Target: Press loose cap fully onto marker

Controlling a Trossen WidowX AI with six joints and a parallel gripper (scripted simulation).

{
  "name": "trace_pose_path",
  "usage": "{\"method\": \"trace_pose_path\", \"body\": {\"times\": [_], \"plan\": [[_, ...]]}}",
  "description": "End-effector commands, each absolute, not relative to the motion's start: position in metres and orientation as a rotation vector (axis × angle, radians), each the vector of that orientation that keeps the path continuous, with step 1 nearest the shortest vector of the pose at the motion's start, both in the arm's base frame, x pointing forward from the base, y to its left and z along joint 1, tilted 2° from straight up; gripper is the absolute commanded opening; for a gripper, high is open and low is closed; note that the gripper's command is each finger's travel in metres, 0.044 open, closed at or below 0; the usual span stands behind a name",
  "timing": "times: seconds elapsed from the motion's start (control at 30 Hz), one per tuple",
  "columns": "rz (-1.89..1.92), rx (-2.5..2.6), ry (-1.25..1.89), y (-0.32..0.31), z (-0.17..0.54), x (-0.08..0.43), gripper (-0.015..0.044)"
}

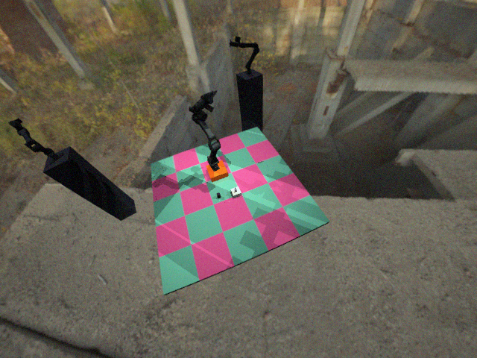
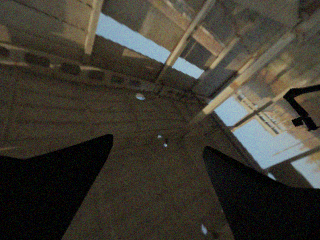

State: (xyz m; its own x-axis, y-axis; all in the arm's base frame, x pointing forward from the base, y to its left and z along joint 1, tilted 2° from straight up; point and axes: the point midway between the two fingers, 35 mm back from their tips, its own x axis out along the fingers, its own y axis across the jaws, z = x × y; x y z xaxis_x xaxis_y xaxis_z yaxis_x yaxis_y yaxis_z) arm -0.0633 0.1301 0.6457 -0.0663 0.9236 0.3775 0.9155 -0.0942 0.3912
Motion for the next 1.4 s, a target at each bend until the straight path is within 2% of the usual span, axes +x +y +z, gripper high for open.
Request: {"method": "trace_pose_path", "body": {"times": [0.0,0.17,0.47,0.8,1.0,1.2,1.37], "plan": [[0.893,2.131,2.107,0.13,0.646,-0.064,0.0374],[1.099,1.968,2.138,0.114,0.649,-0.094,0.0244],[1.619,1.599,2.161,0.051,0.65,-0.17,0.0244],[2.288,1.148,2.009,-0.058,0.637,-0.225,0.0244],[2.697,0.89,1.865,-0.137,0.618,-0.233,0.0244],[2.967,0.725,1.788,-0.193,0.6,-0.222,0.0244],[3.268,0.537,1.584,-0.252,0.574,-0.206,0.0244]]}}
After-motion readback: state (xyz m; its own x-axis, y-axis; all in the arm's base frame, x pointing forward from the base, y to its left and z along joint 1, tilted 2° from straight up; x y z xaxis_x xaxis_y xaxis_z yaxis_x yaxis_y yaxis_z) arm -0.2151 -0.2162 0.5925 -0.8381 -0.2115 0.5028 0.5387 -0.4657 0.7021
